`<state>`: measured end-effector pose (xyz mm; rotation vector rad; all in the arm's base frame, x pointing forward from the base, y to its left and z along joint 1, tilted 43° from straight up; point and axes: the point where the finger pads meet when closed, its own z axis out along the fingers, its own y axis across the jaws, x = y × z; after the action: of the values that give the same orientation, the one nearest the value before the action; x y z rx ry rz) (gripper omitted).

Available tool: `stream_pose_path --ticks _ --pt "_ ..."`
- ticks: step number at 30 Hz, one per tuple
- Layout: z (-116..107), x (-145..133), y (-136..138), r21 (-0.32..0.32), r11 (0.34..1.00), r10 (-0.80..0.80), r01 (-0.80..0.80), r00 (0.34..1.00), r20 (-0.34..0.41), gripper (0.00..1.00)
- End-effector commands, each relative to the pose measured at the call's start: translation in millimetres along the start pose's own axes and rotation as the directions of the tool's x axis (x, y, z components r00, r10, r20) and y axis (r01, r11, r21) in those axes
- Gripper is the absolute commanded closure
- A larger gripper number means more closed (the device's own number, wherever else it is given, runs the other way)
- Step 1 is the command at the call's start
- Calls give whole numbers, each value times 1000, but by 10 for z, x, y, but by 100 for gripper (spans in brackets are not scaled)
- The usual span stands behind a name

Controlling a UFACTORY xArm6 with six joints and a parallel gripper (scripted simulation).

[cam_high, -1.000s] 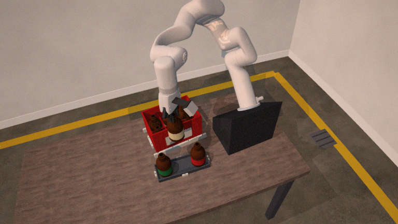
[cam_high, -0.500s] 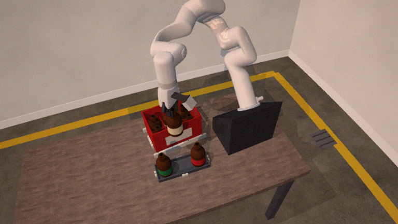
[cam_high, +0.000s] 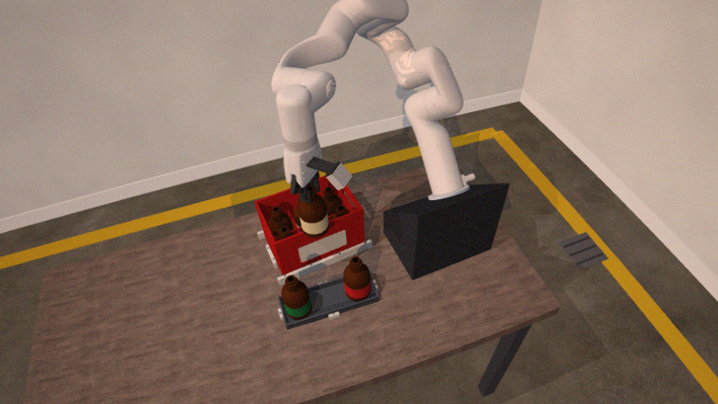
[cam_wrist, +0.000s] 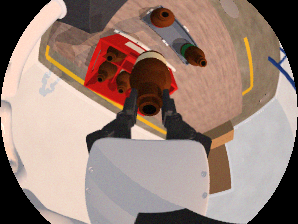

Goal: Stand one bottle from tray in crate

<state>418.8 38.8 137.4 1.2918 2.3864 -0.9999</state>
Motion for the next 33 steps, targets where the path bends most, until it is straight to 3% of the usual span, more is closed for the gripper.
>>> stream_pose_path --ticks 1,33 --pt "-16 -81 -91 -5 1000 1 -1 1000 0 100" --pt "-15 -355 -445 -5 1000 1 -1 1000 0 100"
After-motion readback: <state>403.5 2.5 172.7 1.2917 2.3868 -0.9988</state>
